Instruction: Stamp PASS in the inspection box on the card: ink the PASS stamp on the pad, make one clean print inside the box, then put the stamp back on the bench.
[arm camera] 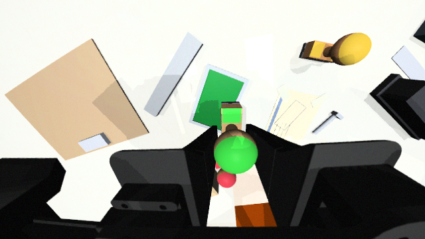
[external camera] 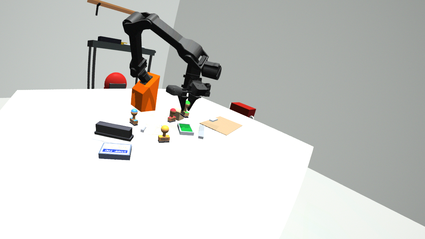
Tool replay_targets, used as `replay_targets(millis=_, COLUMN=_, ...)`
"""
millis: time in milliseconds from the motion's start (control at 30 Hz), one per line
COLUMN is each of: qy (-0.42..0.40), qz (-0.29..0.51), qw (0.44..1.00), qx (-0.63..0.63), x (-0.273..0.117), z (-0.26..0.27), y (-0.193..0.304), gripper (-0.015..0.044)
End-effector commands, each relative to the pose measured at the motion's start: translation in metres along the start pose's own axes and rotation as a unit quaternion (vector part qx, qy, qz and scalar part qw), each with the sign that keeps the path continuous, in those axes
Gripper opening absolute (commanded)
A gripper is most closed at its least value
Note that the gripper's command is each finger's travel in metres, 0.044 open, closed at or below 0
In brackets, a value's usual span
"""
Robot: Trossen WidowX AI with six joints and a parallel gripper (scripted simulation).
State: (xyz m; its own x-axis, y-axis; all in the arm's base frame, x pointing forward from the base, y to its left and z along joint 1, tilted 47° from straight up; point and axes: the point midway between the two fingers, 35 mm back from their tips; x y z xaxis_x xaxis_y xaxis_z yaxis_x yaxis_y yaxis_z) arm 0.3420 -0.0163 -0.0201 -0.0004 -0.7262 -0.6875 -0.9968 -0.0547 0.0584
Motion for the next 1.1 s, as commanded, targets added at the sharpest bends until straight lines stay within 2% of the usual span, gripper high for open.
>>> replay_targets(millis=0, qy=-0.002, qz=-0.004, qw=0.999, qx=0.048, x=-0.003, z=-0.017, y=0.005, gripper=0.0)
replay_targets(millis=600, qy=0.0, qz=-0.004, qw=0.96, qx=0.281, x=-0.001, z=-0.089, y=0.051, gripper=0.0)
replay_targets(millis=1067, qy=0.0, qz=-0.004, qw=0.957, qx=0.29, x=0.006, z=-0.091, y=0.052, gripper=0.0)
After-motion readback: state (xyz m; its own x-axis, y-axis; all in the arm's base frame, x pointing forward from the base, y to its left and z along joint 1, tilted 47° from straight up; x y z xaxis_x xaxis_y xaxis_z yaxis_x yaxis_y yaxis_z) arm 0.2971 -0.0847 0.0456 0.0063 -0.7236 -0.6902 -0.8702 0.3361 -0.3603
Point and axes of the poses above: the point midway between the two fingers, 35 mm back from their tips, its own x axis out along the fingers, its own z axis across the jaws, y = z × x, and after that the axes turned 14 degrees about -x, right-handed
